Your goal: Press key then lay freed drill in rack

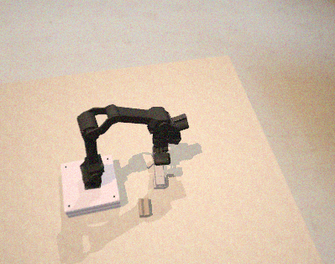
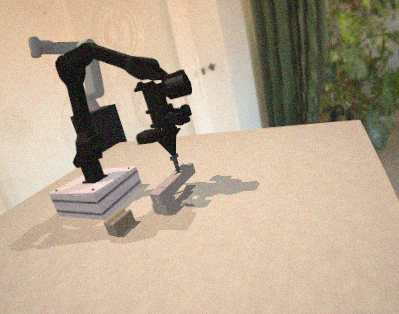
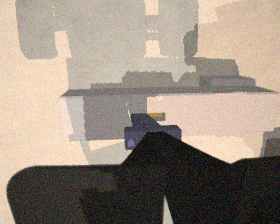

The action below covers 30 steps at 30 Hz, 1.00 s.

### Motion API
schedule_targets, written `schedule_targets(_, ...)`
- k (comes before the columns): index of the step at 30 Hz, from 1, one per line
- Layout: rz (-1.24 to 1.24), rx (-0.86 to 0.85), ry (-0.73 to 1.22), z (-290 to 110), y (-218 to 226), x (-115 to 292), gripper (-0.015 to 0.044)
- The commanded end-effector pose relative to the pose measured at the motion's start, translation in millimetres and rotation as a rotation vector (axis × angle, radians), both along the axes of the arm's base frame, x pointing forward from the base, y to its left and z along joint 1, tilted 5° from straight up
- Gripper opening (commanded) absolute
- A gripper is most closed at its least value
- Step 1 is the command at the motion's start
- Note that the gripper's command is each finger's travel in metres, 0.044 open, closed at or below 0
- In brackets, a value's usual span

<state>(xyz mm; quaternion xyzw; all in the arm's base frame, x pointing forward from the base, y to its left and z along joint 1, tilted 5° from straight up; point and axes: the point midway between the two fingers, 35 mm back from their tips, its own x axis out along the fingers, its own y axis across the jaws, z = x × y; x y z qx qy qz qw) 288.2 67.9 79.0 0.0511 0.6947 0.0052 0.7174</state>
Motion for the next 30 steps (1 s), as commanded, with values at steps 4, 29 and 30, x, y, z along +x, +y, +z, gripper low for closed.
schedule_targets(4, 0.007, 0.004, 0.047, -17.9, 4.5, -9.0, 0.0)
schedule_targets(29, 0.007, 0.004, 0.047, -29.7, 7.1, -10.6, 0.0026)
schedule_targets(30, 0.007, 0.004, 0.047, -26.0, 6.8, -9.4, 0.0053)
